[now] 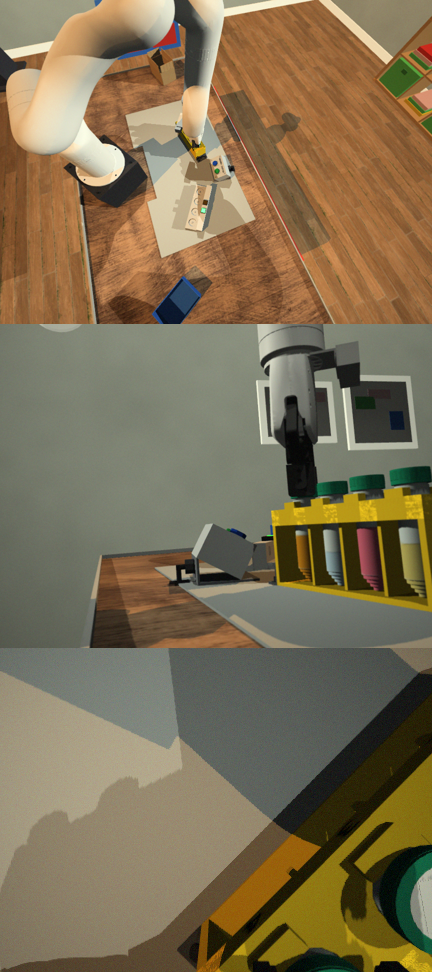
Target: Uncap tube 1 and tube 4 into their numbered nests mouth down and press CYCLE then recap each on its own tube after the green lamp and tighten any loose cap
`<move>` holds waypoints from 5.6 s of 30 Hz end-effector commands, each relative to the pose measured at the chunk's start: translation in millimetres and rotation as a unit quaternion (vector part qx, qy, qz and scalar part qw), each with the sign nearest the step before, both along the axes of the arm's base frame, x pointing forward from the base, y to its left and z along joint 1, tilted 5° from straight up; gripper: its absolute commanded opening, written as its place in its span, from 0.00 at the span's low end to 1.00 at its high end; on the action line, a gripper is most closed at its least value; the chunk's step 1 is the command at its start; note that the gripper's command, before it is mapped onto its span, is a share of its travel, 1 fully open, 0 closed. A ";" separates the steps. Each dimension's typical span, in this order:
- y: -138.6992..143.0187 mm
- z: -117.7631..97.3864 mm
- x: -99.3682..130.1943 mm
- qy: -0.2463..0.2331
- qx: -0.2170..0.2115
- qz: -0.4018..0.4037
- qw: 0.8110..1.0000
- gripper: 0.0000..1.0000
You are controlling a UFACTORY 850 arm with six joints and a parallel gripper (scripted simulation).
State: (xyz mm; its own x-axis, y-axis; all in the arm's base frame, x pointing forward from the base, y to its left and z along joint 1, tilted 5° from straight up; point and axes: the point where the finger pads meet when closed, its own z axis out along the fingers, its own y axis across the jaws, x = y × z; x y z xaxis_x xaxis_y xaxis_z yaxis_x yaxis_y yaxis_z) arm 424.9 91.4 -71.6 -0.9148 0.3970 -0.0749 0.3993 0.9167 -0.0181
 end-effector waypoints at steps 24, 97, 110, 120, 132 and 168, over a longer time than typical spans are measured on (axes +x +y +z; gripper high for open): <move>0.1 -0.1 0.9 -0.019 0.013 -0.364 0.931 0.00; 0.0 -0.4 0.8 -0.009 0.003 -0.196 0.981 0.00; 0.0 -0.4 0.8 -0.009 0.003 -0.196 0.981 0.00; 0.0 -0.6 1.0 -0.020 0.015 -0.386 0.922 0.00; 0.0 -0.9 1.0 -0.029 0.026 -0.551 0.833 0.00; 2.9 44.8 -1.7 -0.029 0.026 -0.551 0.833 0.46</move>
State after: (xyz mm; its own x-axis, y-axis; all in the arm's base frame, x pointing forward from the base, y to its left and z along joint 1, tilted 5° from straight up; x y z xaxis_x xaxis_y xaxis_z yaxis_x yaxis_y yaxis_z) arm 423.0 94.0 -33.2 0.0133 0.9985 -0.0530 0.9978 -0.0097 0.0663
